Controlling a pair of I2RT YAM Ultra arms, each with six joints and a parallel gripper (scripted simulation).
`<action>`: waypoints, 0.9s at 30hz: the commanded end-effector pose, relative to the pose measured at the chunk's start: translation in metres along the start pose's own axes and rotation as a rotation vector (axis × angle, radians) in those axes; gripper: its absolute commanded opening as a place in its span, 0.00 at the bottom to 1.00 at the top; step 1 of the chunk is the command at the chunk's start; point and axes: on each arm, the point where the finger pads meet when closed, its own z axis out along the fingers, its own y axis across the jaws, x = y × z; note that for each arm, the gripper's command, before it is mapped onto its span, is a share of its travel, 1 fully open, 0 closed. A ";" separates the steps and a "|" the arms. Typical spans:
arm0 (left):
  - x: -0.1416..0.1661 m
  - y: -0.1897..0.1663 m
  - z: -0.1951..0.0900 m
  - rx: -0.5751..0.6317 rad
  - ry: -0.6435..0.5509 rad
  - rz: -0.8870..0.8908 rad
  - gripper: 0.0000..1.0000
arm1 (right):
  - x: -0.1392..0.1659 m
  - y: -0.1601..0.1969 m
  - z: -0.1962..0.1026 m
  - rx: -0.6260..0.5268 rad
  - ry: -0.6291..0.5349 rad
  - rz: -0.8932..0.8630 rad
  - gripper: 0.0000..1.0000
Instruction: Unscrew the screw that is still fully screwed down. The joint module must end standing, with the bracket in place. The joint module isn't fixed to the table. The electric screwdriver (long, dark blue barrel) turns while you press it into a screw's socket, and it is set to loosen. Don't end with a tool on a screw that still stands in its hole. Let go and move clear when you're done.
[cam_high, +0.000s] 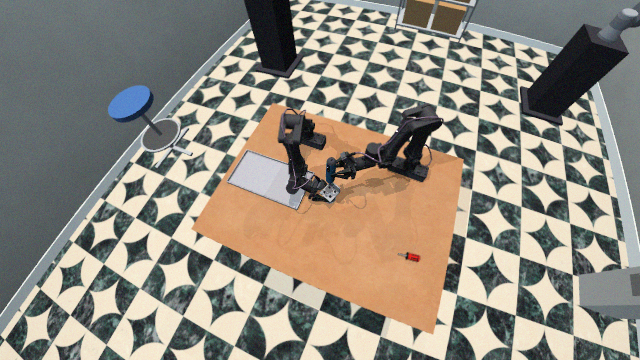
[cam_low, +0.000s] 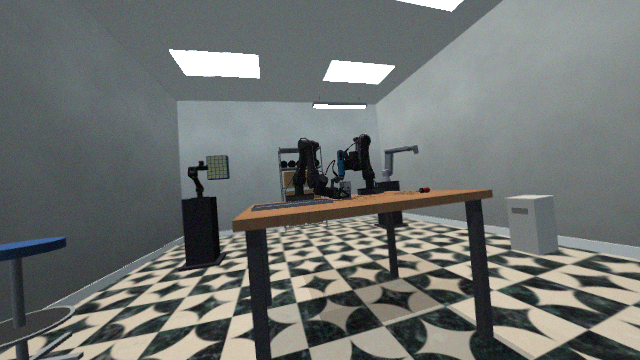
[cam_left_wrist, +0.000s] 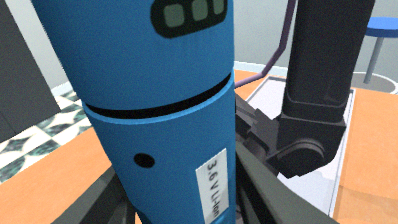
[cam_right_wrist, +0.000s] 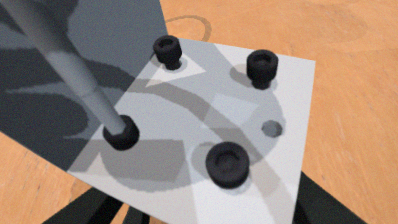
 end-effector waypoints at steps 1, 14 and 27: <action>-0.017 -0.004 -0.002 0.004 -0.068 0.003 0.42 | -0.006 -0.003 0.000 -0.002 -0.010 -0.016 0.59; -0.022 -0.004 0.000 0.004 -0.084 0.002 0.42 | -0.006 -0.003 0.000 -0.002 -0.010 -0.016 0.59; -0.017 -0.004 -0.002 0.004 -0.073 0.003 0.42 | -0.006 -0.003 0.000 -0.002 -0.010 -0.016 0.59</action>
